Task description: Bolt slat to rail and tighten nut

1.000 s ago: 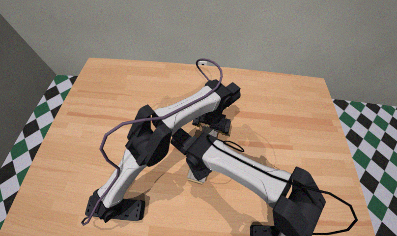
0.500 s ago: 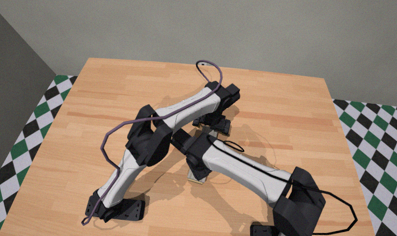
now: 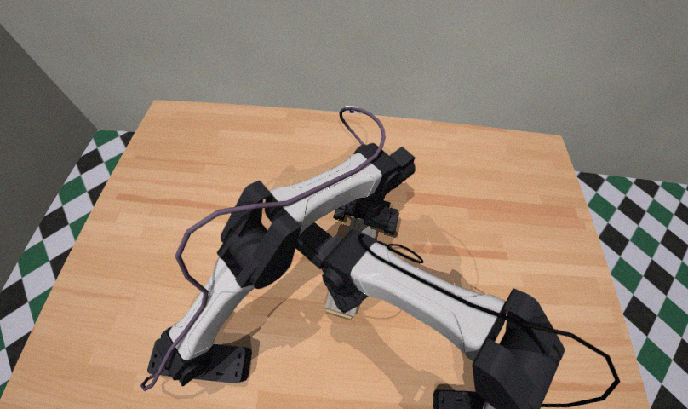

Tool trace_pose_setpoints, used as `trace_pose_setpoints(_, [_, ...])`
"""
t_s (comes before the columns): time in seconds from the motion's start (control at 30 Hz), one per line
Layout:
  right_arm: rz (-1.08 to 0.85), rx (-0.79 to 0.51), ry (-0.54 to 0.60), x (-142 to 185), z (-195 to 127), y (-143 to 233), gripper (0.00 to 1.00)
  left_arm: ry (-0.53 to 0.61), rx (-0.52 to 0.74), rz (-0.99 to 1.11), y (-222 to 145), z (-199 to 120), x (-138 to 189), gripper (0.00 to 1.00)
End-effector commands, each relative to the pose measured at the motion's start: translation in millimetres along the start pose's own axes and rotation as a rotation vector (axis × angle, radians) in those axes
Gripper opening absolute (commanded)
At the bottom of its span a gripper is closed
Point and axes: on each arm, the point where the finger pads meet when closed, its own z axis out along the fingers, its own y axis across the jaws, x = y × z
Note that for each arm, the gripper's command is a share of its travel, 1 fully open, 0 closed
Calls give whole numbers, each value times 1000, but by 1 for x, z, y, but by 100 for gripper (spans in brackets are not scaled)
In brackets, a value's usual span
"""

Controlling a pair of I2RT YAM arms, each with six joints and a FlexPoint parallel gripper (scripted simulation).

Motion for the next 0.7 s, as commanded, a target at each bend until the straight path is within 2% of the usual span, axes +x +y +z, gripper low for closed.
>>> trace_pose_setpoints(0.0, [-2, -13, 3, 1, -5, 2, 36, -4, 3, -3, -1, 8, -1, 100])
trace_pose_setpoints(0.67, [-2, -13, 3, 1, -5, 2, 36, -4, 2, -3, 0, 20, -1, 100])
